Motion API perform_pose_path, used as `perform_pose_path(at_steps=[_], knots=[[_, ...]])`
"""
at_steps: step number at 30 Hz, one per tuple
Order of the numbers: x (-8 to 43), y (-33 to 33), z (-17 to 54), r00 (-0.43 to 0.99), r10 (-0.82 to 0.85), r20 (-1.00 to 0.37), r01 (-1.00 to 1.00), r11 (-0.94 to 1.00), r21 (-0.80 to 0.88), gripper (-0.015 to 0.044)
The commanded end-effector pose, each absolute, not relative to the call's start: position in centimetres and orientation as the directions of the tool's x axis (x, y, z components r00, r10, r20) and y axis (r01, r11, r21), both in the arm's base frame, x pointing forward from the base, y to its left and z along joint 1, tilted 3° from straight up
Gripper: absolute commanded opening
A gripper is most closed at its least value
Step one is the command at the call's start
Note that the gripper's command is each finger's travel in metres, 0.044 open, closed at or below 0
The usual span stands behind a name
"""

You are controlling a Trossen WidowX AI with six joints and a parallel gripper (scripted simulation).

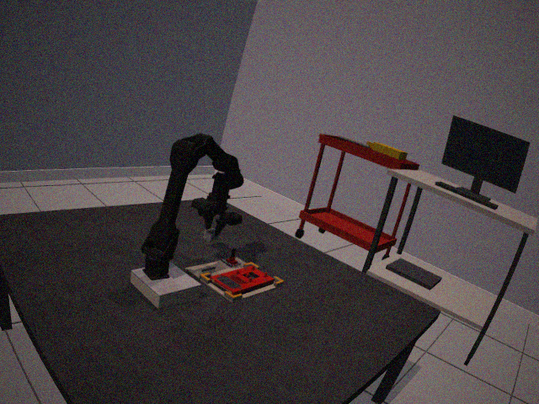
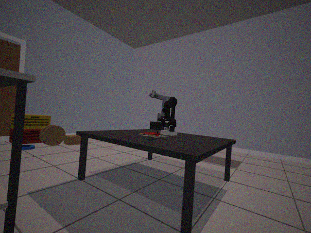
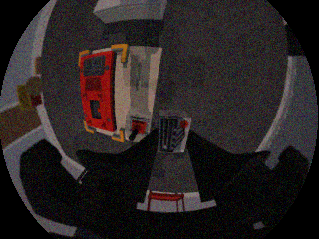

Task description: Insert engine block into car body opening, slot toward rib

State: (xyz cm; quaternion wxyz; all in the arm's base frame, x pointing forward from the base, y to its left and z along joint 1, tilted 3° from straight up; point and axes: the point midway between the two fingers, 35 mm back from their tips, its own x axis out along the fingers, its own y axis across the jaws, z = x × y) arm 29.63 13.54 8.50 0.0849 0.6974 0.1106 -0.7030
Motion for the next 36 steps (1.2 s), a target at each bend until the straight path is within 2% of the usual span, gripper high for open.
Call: perform_pose_path(at_steps=[1, 15, 26, 36], knots=[[29.5, 13.4, 10.1, -0.012, 0.035, -0.999, 0.284, -0.958, -0.037, 0.0], [29.2, 13.0, 13.1, -0.017, 0.03, -0.999, 0.272, -0.962, -0.033, 0.0], [30.4, 11.2, 12.1, -0.015, 0.028, -0.999, -0.098, -0.995, -0.027, 0.0], [31.4, 9.5, 11.3, -0.014, 0.027, -1.0, -0.43, -0.903, -0.018, 0.0]])
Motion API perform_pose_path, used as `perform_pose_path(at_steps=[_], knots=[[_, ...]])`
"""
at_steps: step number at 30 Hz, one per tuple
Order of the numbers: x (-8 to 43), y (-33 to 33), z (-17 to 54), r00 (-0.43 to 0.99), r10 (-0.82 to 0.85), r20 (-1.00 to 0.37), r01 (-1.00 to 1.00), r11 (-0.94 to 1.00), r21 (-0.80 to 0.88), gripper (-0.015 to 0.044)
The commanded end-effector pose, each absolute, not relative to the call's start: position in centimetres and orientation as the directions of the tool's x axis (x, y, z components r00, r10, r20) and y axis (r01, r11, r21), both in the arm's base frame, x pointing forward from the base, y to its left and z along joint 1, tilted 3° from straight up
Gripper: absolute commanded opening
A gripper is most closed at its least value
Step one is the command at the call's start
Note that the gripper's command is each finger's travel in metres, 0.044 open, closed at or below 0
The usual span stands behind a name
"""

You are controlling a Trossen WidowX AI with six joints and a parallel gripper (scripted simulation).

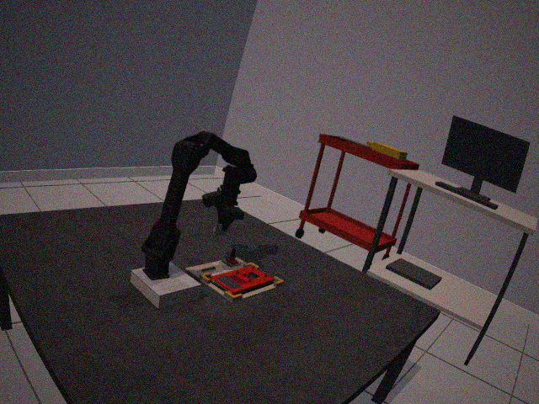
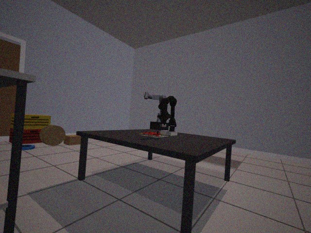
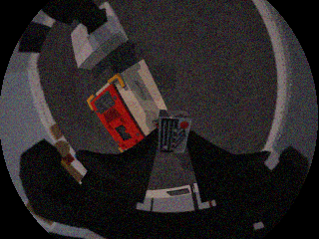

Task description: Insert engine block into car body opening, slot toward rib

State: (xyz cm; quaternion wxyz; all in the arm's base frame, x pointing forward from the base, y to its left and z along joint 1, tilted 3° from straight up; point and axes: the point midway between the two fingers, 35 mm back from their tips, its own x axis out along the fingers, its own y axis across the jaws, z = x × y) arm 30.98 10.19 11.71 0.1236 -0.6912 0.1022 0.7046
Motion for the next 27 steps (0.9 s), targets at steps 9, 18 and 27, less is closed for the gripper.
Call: perform_pose_path(at_steps=[9, 18, 27], knots=[[32.2, 7.9, 10.5, -0.013, 0.026, -1.0, -0.685, -0.728, -0.01, 0.0], [32.9, 6.2, 9.7, -0.013, 0.024, -1.0, -0.875, -0.484, -0.001, 0.0], [33.4, 4.4, 8.9, -0.013, 0.021, -1.0, -0.981, -0.195, 0.009, 0.0]])
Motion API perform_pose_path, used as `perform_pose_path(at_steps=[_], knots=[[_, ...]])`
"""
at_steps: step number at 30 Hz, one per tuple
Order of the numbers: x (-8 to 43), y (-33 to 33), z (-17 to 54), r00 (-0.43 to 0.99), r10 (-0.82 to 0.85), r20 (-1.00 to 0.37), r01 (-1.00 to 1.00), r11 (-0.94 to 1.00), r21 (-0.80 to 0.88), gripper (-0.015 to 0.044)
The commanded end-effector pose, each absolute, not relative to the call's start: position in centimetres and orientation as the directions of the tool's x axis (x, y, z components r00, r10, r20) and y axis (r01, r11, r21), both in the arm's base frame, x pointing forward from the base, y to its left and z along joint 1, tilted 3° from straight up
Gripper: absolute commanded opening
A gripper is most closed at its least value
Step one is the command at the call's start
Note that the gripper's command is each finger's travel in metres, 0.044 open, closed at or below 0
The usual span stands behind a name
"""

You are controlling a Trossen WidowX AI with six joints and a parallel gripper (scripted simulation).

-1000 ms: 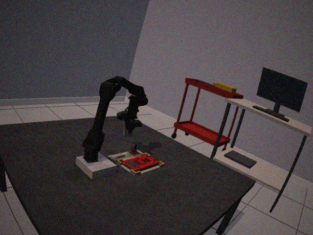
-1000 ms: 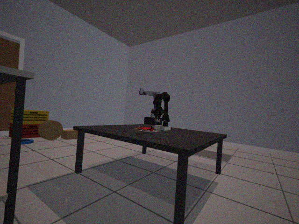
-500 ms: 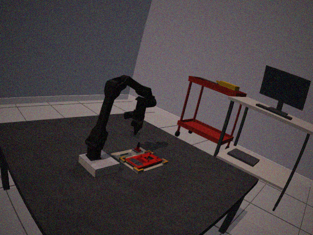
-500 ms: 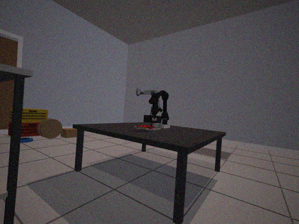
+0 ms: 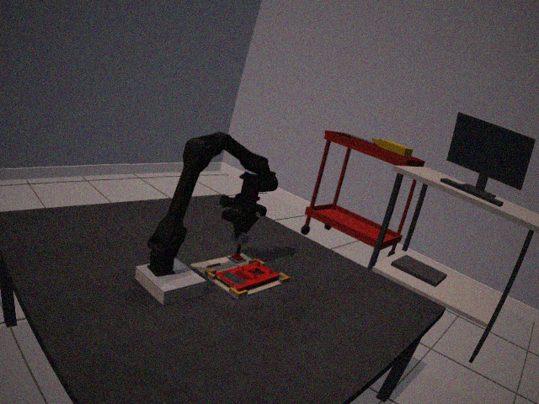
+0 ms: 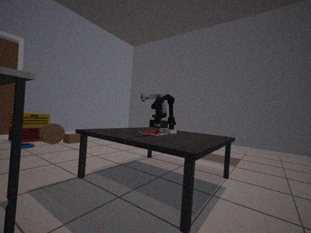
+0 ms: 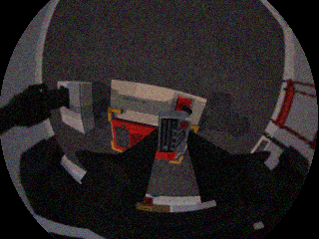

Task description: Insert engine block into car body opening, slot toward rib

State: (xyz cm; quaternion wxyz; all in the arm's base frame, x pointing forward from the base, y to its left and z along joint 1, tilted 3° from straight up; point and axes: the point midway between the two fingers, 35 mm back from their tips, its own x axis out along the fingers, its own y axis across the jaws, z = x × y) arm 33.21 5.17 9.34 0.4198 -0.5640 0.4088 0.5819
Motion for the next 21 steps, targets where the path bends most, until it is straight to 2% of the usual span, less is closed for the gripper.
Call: perform_pose_path(at_steps=[1, 11, 21], knots=[[33.5, 4.2, 8.8, -0.013, 0.021, -1.0, -0.987, -0.161, 0.01, 0.0], [34.0, 2.2, 7.9, -0.013, 0.02, -1.0, -0.983, 0.183, 0.016, 0.0], [34.4, 0.3, 7.0, -0.012, 0.019, -1.0, -0.862, 0.506, 0.02, 0.0]])
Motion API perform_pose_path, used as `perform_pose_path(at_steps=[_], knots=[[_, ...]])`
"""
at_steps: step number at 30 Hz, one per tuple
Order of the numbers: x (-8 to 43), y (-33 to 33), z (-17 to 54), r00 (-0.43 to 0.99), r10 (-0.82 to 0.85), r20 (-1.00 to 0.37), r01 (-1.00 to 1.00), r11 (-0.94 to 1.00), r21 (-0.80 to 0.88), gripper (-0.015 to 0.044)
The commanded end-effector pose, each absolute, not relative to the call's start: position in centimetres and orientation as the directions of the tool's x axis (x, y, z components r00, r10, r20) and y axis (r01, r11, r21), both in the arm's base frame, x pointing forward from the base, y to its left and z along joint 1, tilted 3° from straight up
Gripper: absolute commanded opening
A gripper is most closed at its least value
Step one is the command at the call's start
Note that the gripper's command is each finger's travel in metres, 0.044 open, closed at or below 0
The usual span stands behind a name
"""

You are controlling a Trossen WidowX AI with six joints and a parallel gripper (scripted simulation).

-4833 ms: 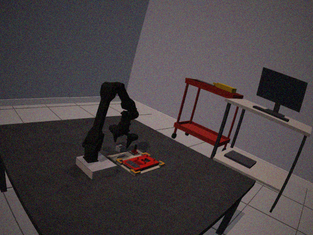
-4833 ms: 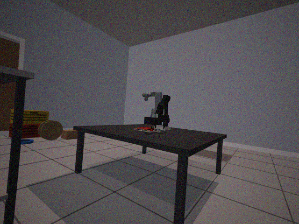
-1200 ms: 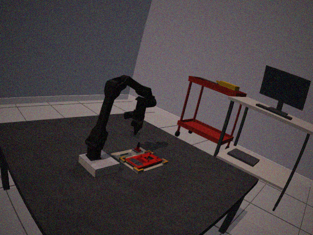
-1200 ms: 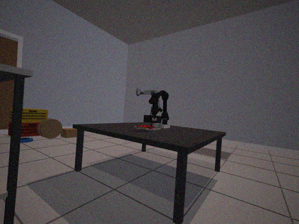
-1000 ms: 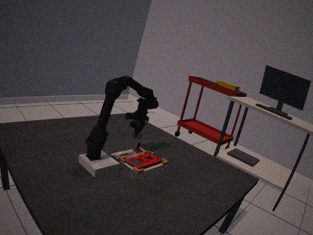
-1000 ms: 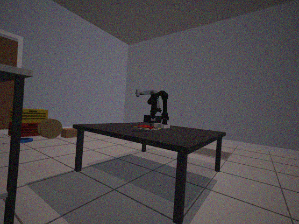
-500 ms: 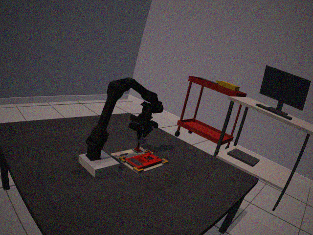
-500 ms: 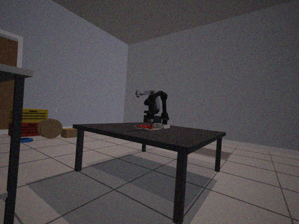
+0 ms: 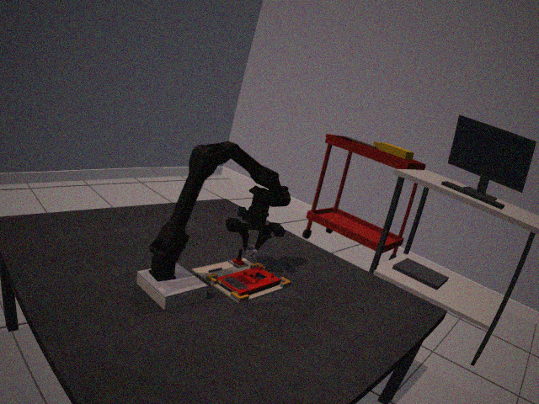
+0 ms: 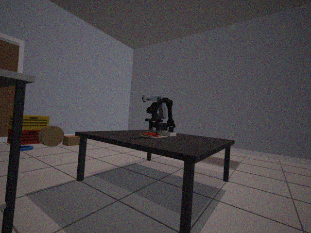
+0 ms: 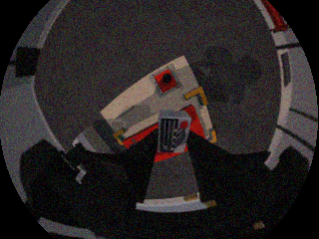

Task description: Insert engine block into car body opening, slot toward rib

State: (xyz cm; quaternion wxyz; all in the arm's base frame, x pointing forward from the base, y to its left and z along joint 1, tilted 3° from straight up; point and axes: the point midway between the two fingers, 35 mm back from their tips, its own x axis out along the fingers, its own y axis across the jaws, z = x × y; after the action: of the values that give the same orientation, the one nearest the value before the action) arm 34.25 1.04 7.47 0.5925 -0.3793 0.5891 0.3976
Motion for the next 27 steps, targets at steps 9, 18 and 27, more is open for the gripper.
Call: perform_pose_path(at_steps=[9, 18, 27], knots=[[34.6, -1.6, 6.2, -0.012, 0.018, -1.0, -0.666, 0.746, 0.022, 0.0], [34.6, -3.5, 5.4, -0.012, 0.017, -1.0, -0.405, 0.914, 0.021, 0.0], [34.5, -5.2, 4.7, -0.013, 0.016, -1.0, -0.157, 0.987, 0.018, 0.0]])
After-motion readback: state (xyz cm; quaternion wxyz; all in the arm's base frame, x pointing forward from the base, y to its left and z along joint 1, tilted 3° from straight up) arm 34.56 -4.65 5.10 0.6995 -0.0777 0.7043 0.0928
